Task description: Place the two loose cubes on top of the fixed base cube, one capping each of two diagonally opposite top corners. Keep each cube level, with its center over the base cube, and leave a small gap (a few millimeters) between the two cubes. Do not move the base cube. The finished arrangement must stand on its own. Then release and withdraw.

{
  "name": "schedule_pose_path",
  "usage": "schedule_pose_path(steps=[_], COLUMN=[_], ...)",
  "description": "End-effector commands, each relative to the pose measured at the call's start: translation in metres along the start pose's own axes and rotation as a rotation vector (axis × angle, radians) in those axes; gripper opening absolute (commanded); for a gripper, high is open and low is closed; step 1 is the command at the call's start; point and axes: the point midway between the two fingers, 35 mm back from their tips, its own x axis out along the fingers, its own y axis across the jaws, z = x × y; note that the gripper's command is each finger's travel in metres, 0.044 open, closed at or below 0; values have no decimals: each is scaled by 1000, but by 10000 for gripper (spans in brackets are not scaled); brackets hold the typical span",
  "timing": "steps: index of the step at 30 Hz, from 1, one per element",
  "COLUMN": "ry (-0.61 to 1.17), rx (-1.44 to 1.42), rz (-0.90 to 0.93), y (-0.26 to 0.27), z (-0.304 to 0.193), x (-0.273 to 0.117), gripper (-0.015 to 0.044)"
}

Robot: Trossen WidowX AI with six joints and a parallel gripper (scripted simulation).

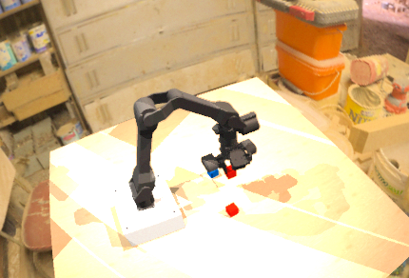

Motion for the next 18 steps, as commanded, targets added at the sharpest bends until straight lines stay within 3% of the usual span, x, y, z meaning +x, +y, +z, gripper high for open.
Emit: schedule_pose_path(steps=[1, 11, 18], ry=[4, 4, 6], rx=[5, 1, -187], rz=[12, 12, 12], y=[0, -3, -4], z=[0, -1, -20], x=[-18, -35, -26], gripper=[105, 105, 105])
